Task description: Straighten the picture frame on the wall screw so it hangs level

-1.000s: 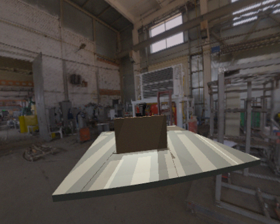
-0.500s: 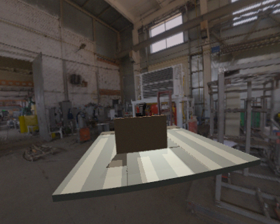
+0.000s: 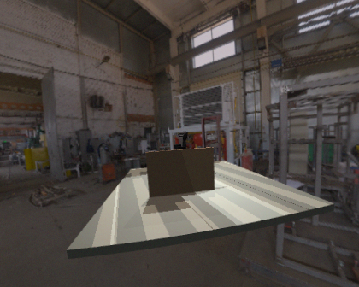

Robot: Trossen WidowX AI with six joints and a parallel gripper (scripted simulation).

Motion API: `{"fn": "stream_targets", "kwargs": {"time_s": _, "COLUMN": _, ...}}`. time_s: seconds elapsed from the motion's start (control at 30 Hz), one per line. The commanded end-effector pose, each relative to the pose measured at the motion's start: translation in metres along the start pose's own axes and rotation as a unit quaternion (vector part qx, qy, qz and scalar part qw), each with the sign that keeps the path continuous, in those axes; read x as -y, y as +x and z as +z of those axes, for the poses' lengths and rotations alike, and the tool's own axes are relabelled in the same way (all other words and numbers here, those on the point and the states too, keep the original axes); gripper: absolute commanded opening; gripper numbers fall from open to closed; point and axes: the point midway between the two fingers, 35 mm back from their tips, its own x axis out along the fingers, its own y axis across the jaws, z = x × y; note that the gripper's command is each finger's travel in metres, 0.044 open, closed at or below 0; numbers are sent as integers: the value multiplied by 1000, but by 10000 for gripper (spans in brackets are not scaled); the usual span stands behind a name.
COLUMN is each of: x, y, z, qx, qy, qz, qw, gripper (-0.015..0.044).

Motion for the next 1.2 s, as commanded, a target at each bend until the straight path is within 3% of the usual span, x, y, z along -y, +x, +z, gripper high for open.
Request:
{"fn": "stream_targets", "kwargs": {"time_s": 0.0, "x": -5, "y": 1, "z": 1, "qx": 1, "qy": -1, "qz": 8, "qw": 1000, "gripper": 0}}
{"fn": "stream_targets", "kwargs": {"time_s": 1.17, "x": -6, "y": 1, "z": 4, "qx": 1, "qy": -1, "qz": 8, "qw": 1000, "gripper": 0}}
